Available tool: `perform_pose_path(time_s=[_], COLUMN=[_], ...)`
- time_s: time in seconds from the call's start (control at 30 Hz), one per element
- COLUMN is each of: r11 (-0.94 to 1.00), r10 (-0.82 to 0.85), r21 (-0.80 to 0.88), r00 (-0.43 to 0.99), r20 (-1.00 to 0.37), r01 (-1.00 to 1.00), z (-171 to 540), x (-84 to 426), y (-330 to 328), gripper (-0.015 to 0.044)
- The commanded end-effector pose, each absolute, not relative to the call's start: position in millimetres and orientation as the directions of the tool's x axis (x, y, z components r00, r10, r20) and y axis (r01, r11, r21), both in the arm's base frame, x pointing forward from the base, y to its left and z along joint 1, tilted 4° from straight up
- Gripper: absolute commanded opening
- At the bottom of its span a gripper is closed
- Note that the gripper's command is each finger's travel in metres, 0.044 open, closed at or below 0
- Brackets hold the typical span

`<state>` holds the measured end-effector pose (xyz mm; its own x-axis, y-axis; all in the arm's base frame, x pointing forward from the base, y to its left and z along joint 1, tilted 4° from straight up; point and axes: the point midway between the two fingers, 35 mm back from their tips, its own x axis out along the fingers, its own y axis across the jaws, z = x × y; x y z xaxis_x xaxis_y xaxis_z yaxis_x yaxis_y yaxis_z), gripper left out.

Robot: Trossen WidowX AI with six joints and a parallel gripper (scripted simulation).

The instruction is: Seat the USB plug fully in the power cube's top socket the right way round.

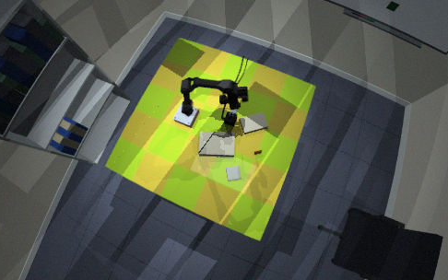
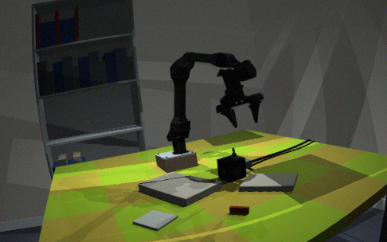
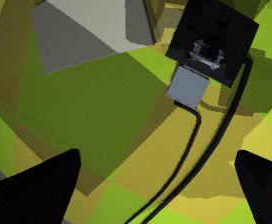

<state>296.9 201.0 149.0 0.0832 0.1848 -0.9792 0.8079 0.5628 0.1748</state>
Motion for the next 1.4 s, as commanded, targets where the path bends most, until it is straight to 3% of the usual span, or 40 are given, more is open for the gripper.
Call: perform_pose_path(time_s=[0.0,1.37], r11=[0.326,0.31], r10=[0.024,0.014], r21=[-0.024,-0.036], r00=[-0.034,-0.042], r20=[-0.999,-0.999], r01=[0.945,0.95], z=[101,71], x=[306,302], y=[153,144], gripper=[0.044,0.044])
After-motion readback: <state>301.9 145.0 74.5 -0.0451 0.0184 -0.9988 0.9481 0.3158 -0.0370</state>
